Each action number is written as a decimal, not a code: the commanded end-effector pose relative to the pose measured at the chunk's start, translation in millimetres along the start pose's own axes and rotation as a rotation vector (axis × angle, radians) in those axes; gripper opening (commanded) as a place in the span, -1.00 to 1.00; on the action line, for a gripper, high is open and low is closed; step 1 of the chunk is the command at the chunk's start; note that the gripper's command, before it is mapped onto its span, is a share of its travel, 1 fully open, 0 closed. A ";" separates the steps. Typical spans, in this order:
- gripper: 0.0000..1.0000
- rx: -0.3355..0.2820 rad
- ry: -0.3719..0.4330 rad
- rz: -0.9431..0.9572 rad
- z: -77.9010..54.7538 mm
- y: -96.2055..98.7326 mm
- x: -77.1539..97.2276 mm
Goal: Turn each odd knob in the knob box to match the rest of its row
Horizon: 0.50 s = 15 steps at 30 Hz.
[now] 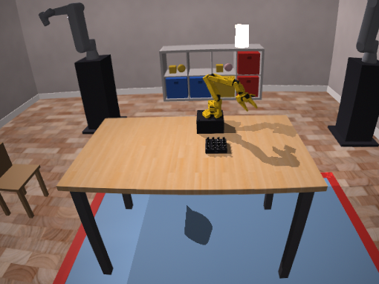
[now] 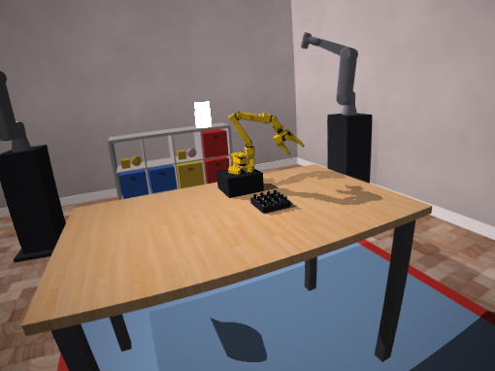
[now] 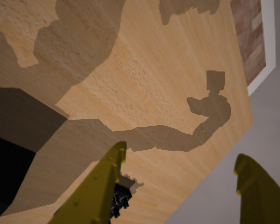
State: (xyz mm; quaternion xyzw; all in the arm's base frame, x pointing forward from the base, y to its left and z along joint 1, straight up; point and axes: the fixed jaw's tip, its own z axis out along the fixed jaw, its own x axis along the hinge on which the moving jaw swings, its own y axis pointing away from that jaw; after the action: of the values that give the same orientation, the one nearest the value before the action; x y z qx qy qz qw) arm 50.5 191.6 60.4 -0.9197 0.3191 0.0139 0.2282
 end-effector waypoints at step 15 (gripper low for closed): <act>-0.20 -0.028 0.011 0.000 -1.0 51.5 21.4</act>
State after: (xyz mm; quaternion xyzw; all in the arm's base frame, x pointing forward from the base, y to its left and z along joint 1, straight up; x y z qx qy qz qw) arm 37.9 146.0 37.8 -0.9225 0.3199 0.0131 0.2156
